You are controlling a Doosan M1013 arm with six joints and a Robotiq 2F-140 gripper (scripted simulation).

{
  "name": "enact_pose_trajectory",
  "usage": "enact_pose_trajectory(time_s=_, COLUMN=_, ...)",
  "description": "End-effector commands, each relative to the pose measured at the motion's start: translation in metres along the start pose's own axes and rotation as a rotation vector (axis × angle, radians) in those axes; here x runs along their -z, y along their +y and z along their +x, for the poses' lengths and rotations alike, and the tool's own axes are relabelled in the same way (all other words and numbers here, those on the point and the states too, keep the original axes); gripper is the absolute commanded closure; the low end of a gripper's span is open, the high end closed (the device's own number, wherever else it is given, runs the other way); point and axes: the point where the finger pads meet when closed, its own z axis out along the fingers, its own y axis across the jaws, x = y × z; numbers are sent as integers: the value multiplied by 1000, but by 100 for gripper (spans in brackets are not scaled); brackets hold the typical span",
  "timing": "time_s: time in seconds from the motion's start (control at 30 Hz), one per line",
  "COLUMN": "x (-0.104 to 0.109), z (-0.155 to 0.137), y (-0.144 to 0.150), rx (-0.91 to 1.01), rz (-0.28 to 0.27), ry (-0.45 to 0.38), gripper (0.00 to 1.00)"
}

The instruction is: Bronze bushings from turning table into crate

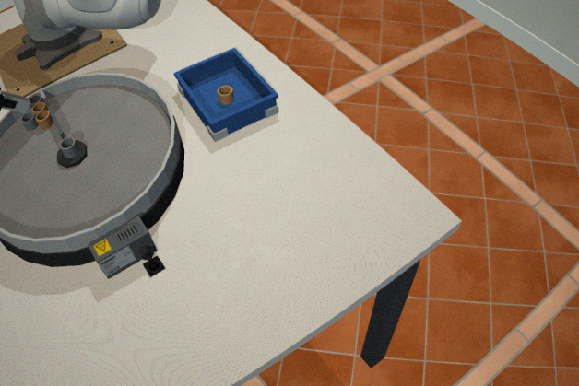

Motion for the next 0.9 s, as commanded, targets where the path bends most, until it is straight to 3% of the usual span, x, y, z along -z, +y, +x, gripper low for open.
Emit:
enact_pose_trajectory(time_s=0.0, x=-2, z=-1, y=0, rx=0, rz=0, ry=0, gripper=94)
enact_pose_trajectory(time_s=0.87, x=-5, z=-5, y=0, rx=0, rz=0, ry=0, gripper=94)
